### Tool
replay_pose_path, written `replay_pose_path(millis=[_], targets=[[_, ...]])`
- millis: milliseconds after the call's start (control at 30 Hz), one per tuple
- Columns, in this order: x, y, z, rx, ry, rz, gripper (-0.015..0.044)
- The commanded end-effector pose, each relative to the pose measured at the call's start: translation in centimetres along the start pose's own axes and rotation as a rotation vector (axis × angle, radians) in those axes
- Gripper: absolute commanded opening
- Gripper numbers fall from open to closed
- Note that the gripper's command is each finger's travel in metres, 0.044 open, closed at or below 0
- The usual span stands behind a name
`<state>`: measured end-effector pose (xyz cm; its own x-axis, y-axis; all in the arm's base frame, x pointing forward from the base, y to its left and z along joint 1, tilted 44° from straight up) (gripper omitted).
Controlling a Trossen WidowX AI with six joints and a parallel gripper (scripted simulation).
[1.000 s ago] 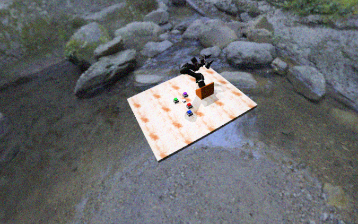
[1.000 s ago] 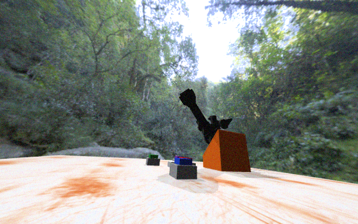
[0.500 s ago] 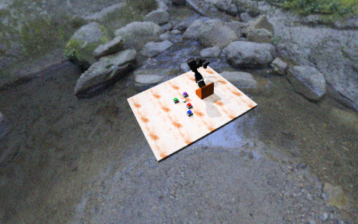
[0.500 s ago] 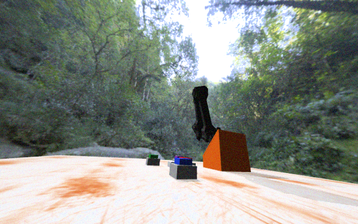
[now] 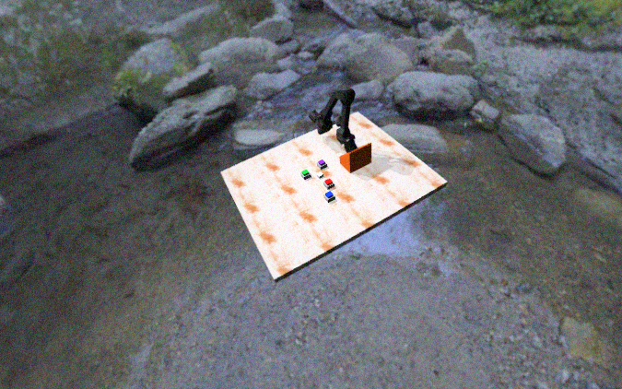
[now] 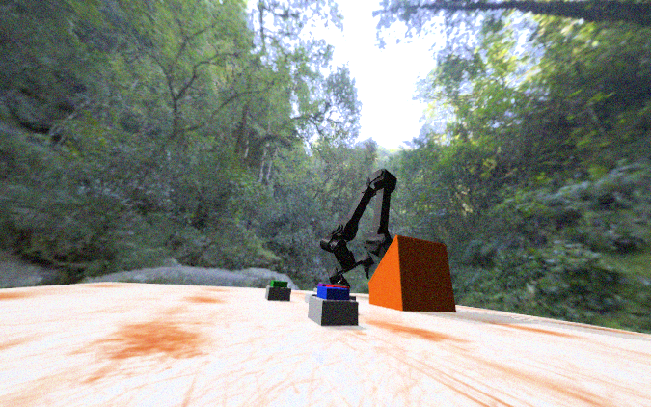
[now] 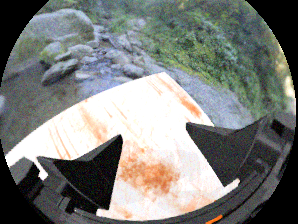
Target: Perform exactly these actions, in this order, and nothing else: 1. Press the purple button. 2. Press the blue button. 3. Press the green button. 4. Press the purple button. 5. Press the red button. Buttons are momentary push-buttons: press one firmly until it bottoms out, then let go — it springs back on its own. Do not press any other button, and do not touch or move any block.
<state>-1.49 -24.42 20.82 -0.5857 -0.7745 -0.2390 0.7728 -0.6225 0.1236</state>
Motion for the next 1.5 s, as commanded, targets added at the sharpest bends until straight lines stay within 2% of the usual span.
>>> replay_pose_path(millis=[0,167,400,667,900,1067,1233,1467], targets=[[-2.8,4.2,-2.4,-0.198,0.103,0.192,0.0400],[-7.5,7.7,-5.7,-0.447,0.198,0.413,0.0400],[-14.8,8.7,-10.9,-0.825,0.278,0.668,0.0400],[-22.5,5.5,-15.0,-1.290,0.252,0.894,0.0400],[-27.1,0.5,-16.5,-1.691,0.102,1.012,0.0400],[-28.8,-2.4,-16.4,-1.886,-0.027,1.044,0.0400],[-28.9,-2.6,-16.4,-1.903,-0.040,1.046,0.0400],[-25.1,0.0,-20.2,-1.901,-0.041,1.047,0.0216]])
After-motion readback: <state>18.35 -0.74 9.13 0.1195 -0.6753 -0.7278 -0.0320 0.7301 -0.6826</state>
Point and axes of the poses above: the point midway between the two fingers, 35 mm back from their tips, its own x axis out along the fingers, its own y axis across the jaws, z = x × y, the point moved 1 cm from there along -x, back along the fingers, and after that the axes turned 3 degrees about x, right-handed, at the moved point
